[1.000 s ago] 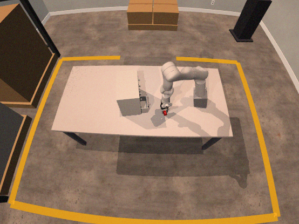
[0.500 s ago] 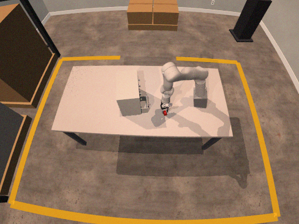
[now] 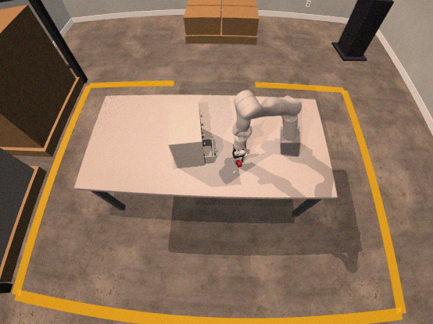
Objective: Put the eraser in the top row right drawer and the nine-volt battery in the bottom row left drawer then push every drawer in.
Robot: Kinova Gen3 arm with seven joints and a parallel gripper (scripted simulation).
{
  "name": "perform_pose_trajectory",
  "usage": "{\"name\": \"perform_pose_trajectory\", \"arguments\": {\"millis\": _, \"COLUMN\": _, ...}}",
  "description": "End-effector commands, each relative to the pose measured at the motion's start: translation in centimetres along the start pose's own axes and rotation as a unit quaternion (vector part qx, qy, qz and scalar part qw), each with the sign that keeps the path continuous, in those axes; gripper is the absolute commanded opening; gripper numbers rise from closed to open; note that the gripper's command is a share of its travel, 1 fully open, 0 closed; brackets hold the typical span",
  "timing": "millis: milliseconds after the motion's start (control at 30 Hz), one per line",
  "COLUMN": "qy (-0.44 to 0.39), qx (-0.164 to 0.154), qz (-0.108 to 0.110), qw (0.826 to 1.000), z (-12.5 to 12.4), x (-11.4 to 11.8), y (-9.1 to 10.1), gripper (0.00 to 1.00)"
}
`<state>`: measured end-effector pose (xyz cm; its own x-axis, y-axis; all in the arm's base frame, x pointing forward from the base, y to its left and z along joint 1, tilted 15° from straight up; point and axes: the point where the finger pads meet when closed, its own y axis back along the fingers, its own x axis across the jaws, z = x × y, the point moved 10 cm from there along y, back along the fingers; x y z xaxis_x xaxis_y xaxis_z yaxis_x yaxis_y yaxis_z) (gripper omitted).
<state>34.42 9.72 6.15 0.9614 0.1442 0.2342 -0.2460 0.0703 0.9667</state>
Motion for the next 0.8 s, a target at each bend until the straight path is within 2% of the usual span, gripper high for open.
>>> {"name": "perform_pose_trajectory", "arguments": {"millis": 0, "qy": 0.000, "qx": 0.001, "qz": 0.000, "qw": 1.000, "z": 0.0, "x": -0.1, "y": -0.2, "gripper": 0.81}}
{"name": "perform_pose_trajectory", "arguments": {"millis": 333, "qy": 0.000, "qx": 0.001, "qz": 0.000, "qw": 1.000, "z": 0.0, "x": -0.1, "y": -2.3, "gripper": 0.81}}
{"name": "perform_pose_trajectory", "arguments": {"millis": 767, "qy": 0.000, "qx": 0.001, "qz": 0.000, "qw": 1.000, "z": 0.0, "x": -0.1, "y": -2.4, "gripper": 0.81}}
